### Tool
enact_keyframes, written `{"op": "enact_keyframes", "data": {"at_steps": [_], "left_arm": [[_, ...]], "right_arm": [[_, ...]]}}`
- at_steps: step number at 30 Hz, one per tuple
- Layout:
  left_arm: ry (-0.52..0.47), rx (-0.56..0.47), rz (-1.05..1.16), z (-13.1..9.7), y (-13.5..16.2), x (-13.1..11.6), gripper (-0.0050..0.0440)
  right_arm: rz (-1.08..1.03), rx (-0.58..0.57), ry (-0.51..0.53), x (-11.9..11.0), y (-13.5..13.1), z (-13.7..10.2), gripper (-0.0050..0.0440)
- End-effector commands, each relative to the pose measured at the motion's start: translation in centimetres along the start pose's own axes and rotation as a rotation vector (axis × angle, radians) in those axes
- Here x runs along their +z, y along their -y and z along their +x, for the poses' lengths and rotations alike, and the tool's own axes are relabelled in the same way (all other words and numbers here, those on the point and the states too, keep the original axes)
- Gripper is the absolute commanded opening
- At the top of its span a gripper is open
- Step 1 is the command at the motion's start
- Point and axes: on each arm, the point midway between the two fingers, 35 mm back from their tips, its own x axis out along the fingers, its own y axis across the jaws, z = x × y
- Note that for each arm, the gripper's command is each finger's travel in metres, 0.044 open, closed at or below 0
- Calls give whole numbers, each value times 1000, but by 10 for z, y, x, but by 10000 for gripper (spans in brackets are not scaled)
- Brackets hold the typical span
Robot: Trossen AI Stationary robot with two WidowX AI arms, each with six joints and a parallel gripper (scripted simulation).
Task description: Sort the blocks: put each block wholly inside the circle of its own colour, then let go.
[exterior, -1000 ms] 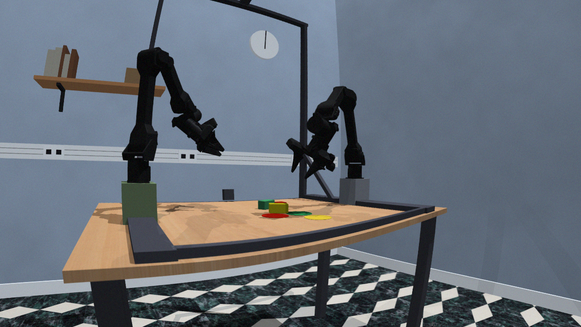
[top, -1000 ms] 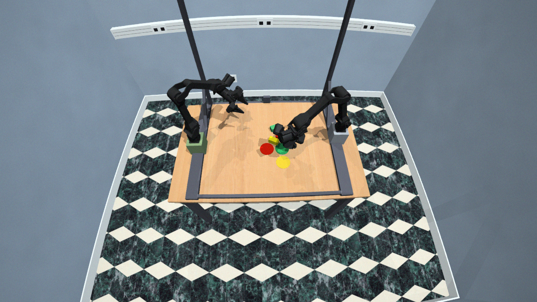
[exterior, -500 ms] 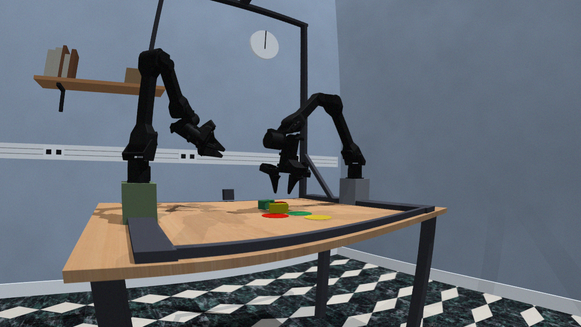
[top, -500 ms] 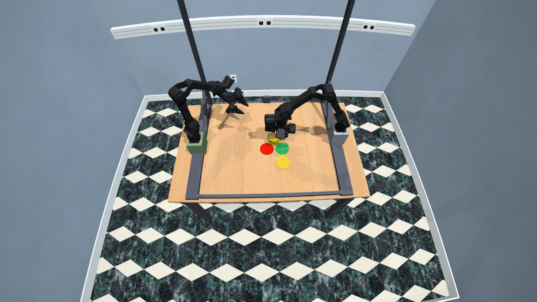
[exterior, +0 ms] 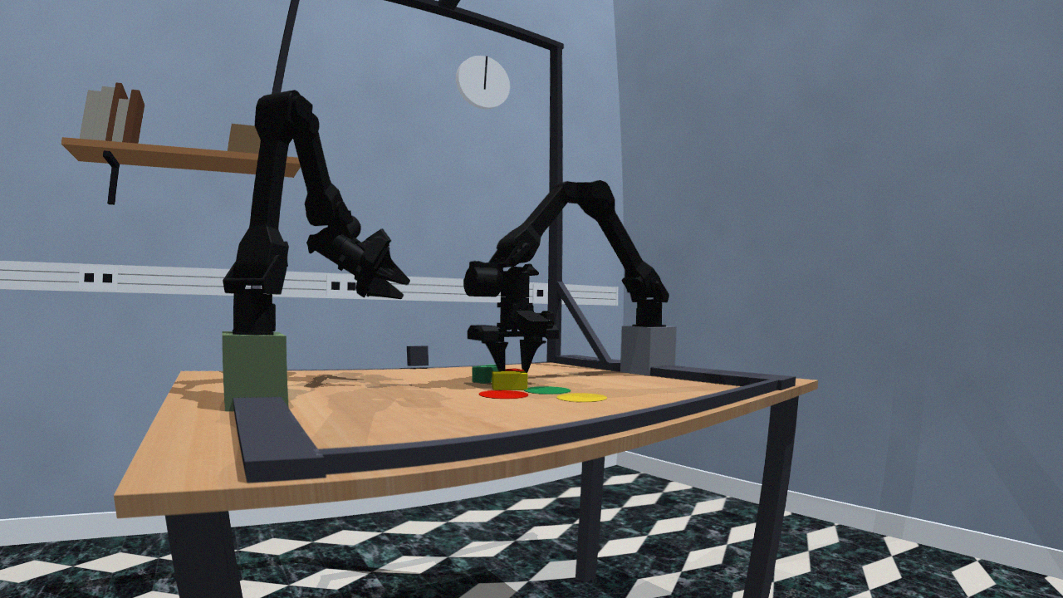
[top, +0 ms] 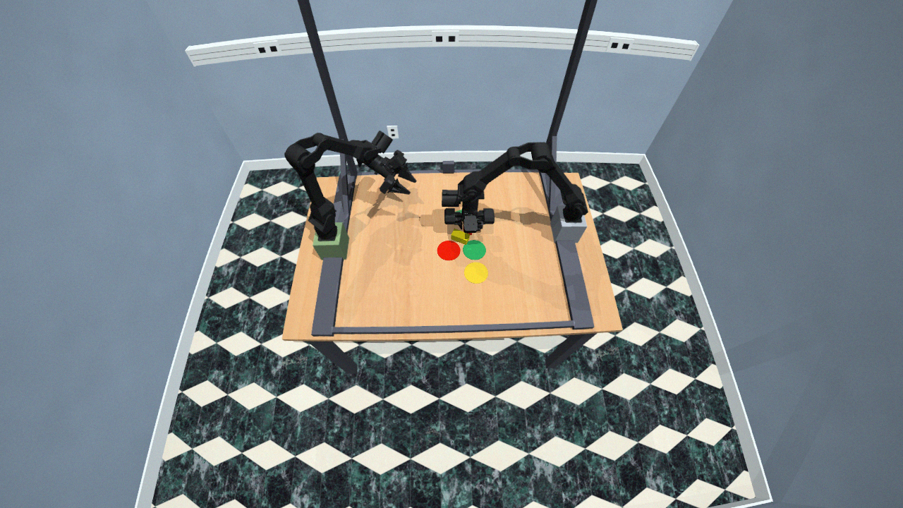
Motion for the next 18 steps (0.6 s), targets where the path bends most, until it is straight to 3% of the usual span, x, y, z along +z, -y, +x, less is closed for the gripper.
{"op": "enact_keyframes", "data": {"at_steps": [1, 6, 15, 18], "left_arm": [[3, -12, -6, 6, 3, 0, 233], [3, -28, -5, 6, 10, 0, 213], [2, -36, -4, 1, 9, 0, 89], [2, -59, -5, -15, 14, 0, 17]], "right_arm": [[-29, 4, 15, -3, -2, -1, 400], [-53, 5, 20, -6, -3, 0, 400], [-105, 7, 46, -9, -6, 0, 400], [-103, 7, 55, -6, -6, -1, 400]]}}
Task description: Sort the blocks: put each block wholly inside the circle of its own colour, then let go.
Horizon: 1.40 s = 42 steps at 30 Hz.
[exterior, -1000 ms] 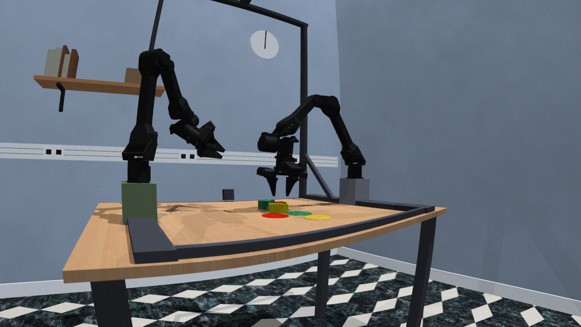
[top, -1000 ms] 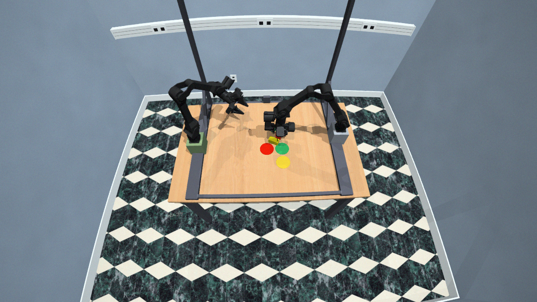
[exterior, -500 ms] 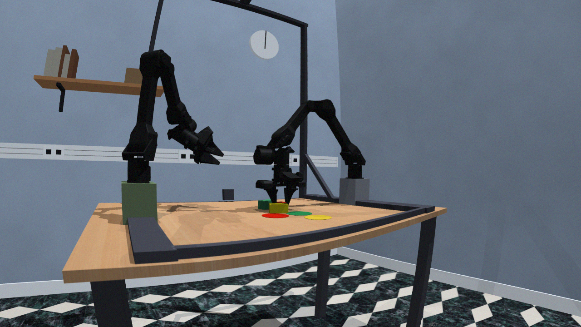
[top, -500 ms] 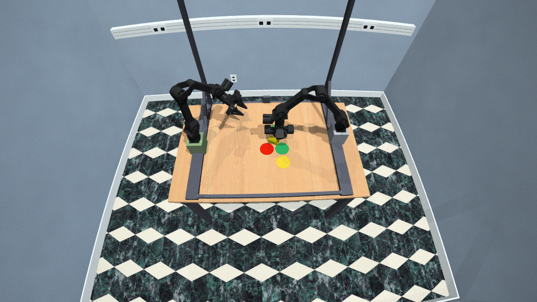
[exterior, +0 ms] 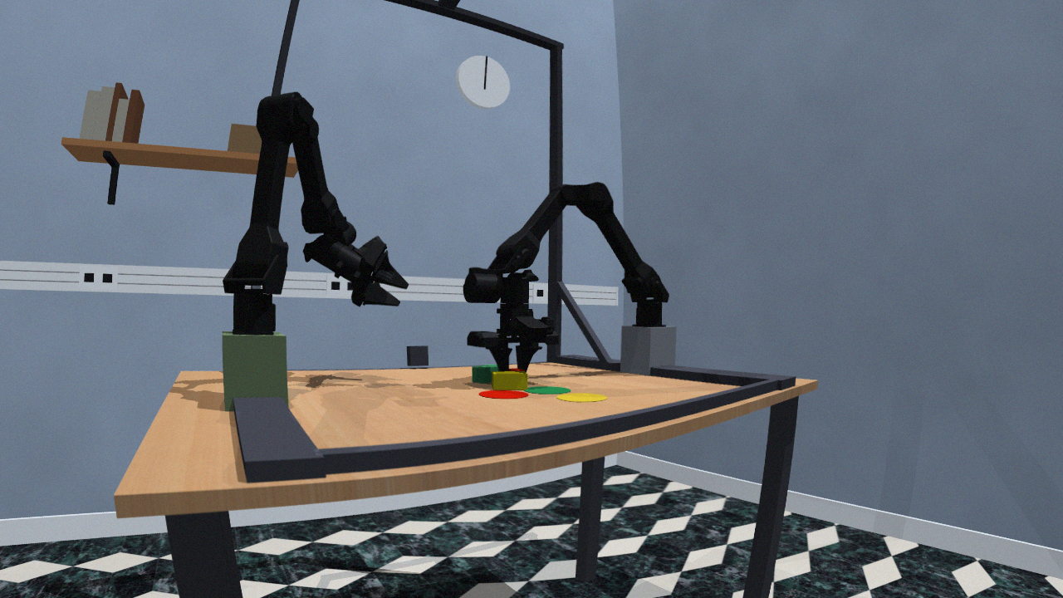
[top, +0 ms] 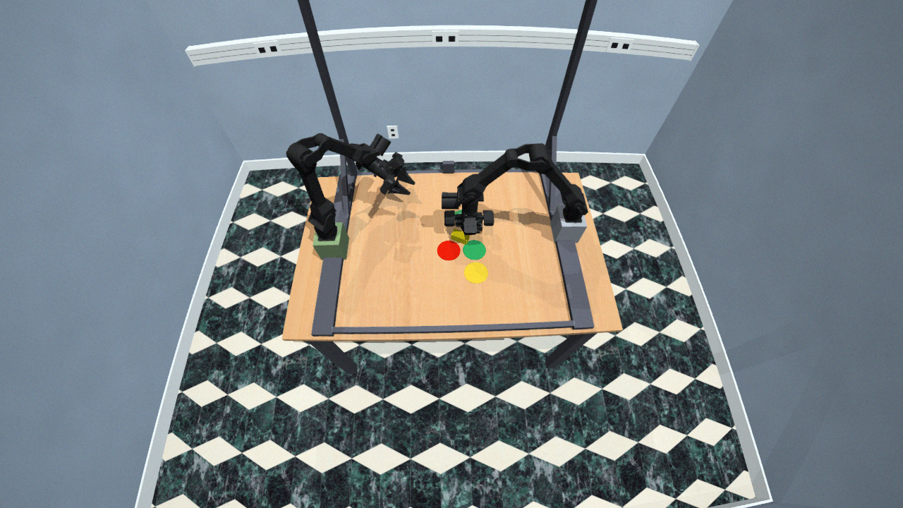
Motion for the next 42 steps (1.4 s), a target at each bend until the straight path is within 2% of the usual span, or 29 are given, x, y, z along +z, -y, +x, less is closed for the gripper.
{"op": "enact_keyframes", "data": {"at_steps": [1, 3, 5, 7, 15, 27, 31, 34, 42], "left_arm": [[1, -63, -2, -32, 14, -1, 41], [1, -63, -2, -44, 13, -1, 89], [1, -63, -2, -44, 13, -1, 89], [1, -63, -2, -53, 12, -1, 123], [1, -60, -2, -61, 12, -1, 123], [1, -63, -2, -86, 11, -1, 123], [2, -52, -1, -85, 10, 1, 123], [3, -32, 0, -79, 17, 12, 123], [5, -34, 0, -87, 49, 48, 123]], "right_arm": [[4, 1, 25, 6, 0, -2, 400], [2, -2, 32, 8, 0, -2, 400], [2, -2, 32, 8, 0, -2, 400], [-1, -10, 46, 11, 1, -2, 400], [7, 0, 63, 16, 11, -3, 400], [5, 137, 74, 11, 68, -2, 400], [2, 188, 78, 9, 90, -2, 400], [1, 223, 81, 7, 104, -1, 400], [-1, 292, 88, 5, 133, -1, 400]]}}
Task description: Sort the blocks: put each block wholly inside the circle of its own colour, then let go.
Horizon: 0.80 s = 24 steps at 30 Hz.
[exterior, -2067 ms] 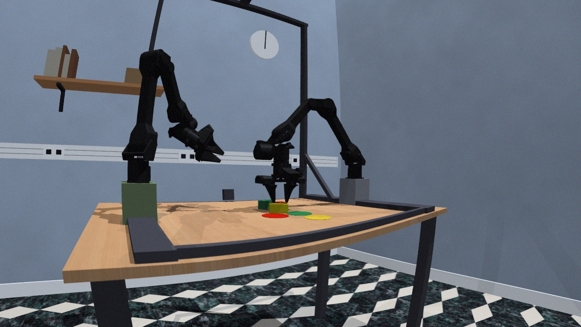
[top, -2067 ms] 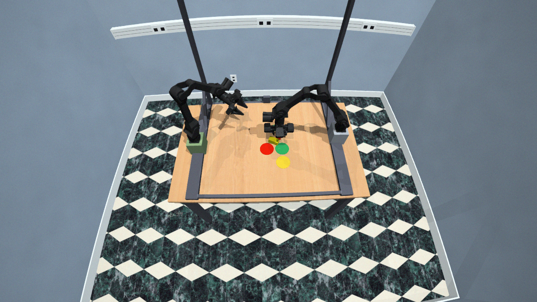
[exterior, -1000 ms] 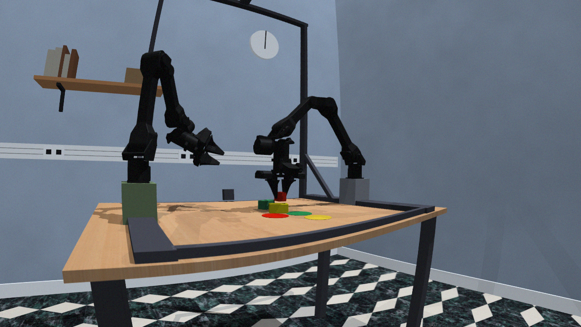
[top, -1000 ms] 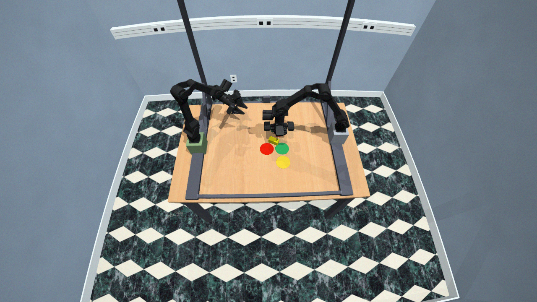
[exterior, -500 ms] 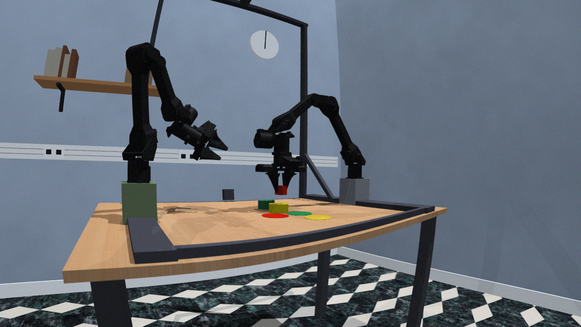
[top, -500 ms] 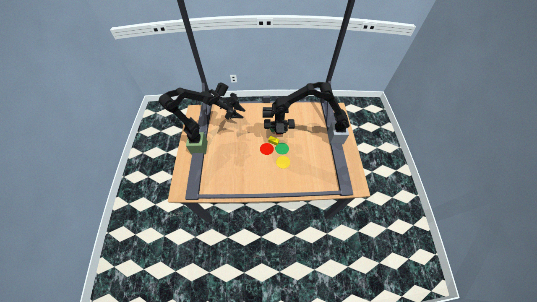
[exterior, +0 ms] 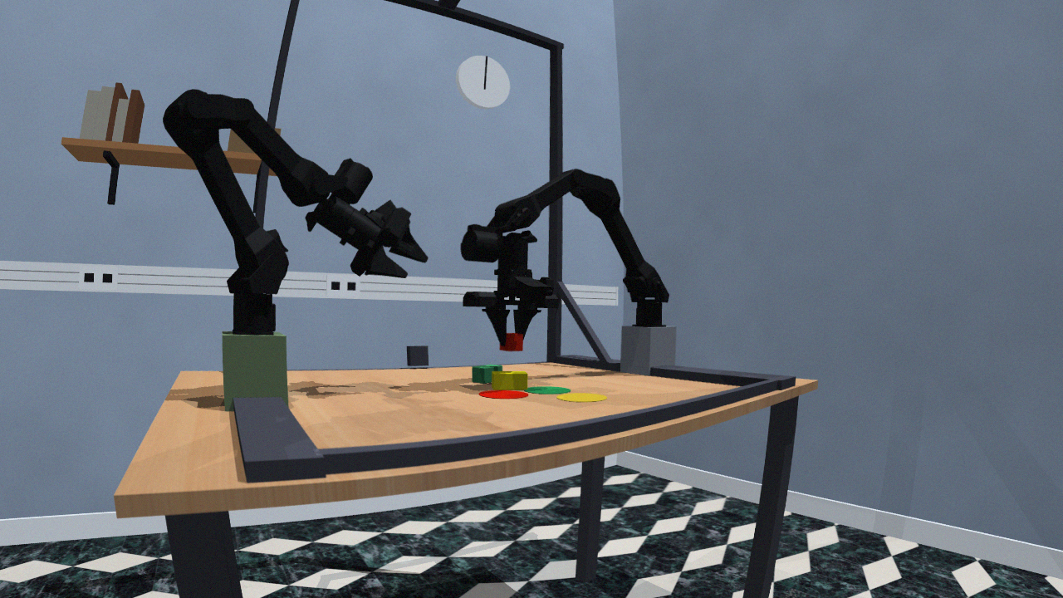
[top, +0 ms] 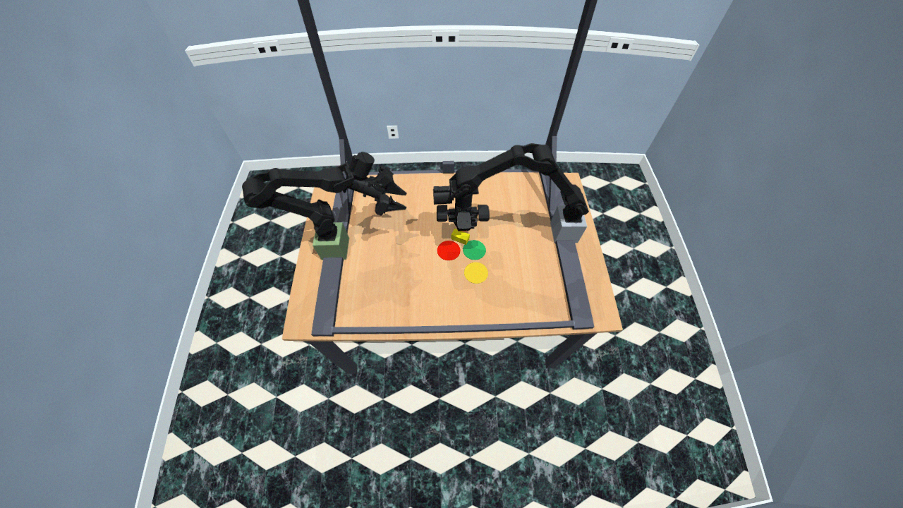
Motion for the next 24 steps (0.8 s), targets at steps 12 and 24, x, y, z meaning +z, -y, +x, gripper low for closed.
{"op": "enact_keyframes", "data": {"at_steps": [12, 24], "left_arm": [[7, -25, 5, -21, 57, 56, 123], [6, -23, 7, -20, 58, 55, 123]], "right_arm": [[0, 159, 36, 5, 66, -17, 400], [-3, 256, 35, 1, 105, -25, 400]]}}
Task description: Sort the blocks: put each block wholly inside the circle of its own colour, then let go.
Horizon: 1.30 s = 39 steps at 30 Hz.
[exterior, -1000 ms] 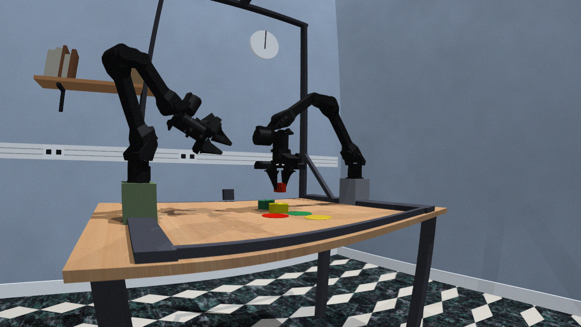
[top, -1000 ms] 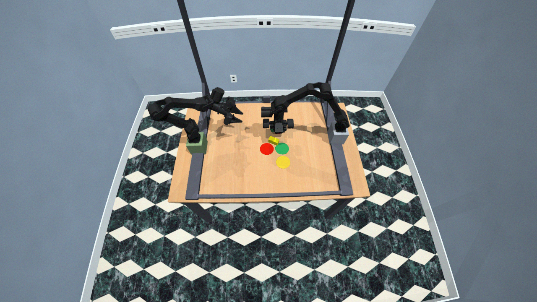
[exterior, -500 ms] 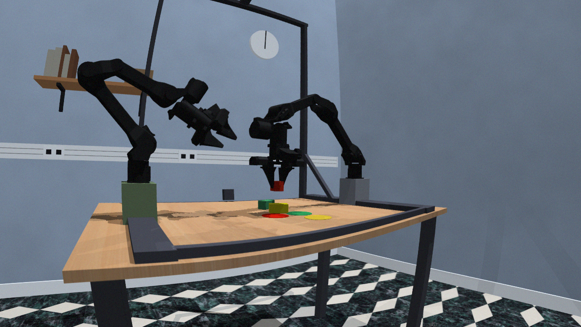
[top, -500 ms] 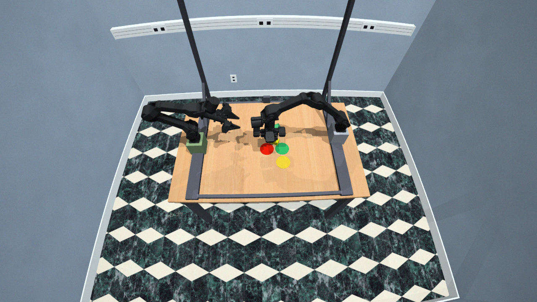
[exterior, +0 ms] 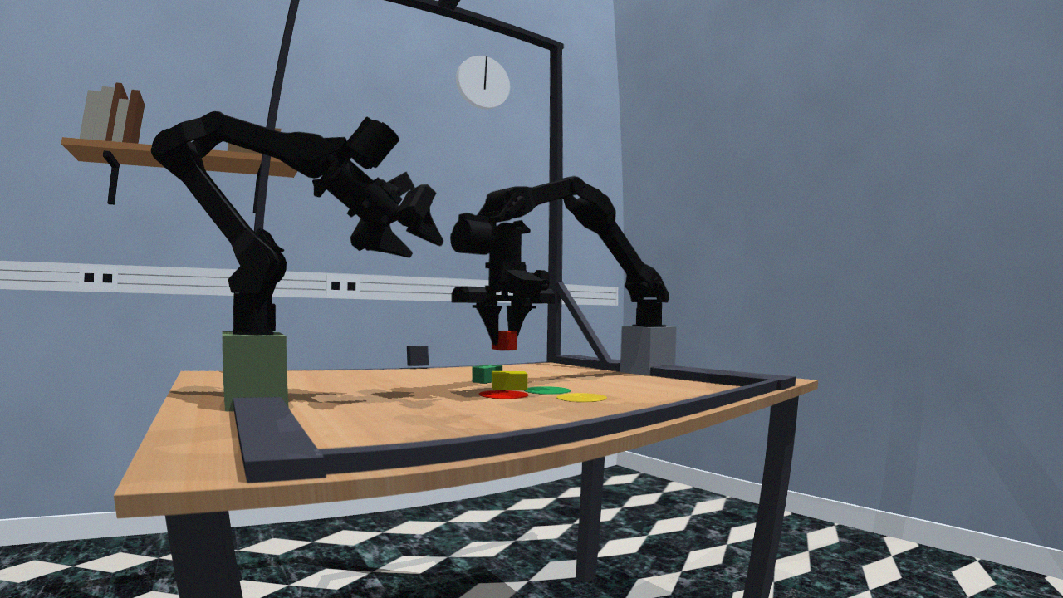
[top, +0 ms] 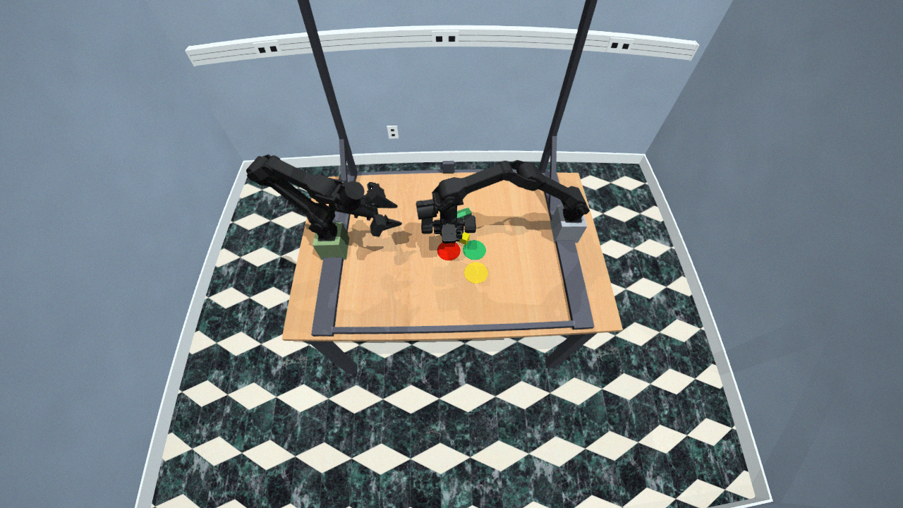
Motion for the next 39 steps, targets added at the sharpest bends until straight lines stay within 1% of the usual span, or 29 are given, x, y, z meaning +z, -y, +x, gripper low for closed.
{"op": "enact_keyframes", "data": {"at_steps": [1, 5, 7, 8, 11, 15, 22, 24, 27, 30, 35, 38, 39], "left_arm": [[9, -36, 7, -13, 7, 1, 123], [9, -40, 7, -15, 8, 1, 123], [9, -40, 7, -15, 8, 1, 123], [10, -44, 4, -19, 6, 1, 123], [10, -44, 4, -19, 6, 1, 123], [6, -19, 5, -1, 3, 0, 123], [5, -16, 5, 40, 3, 0, 123], [5, -16, 5, 40, 3, 0, 123], [5, -16, 5, 56, 3, 0, 123], [5, -16, 5, 68, 4, 0, 123], [6, -19, 5, 76, 5, 1, 123], [7, -27, 5, 74, 7, 1, 123], [8, -36, 5, 69, 8, 1, 123]], "right_arm": [[-17, 58, 24, 9, 19, -10, 400], [-18, 97, 26, 8, 34, -17, 400], [-18, 97, 26, 8, 34, -17, 400], [-18, 106, 27, 7, 38, -19, 400], [-18, 135, 28, 6, 49, -24, 400], [-15, 173, 29, 5, 63, -30, 400], [-12, 224, 31, 2, 84, -39, 400], [-12, 224, 31, 2, 84, -39, 400], [-12, 255, 36, 2, 96, -44, 400], [-12, 275, 41, 1, 104, -48, 400], [-9, 279, 41, 1, 105, -48, 400], [-10, 280, 41, 1, 105, -48, 400], [-10, 280, 41, 1, 105, -48, 400]]}}
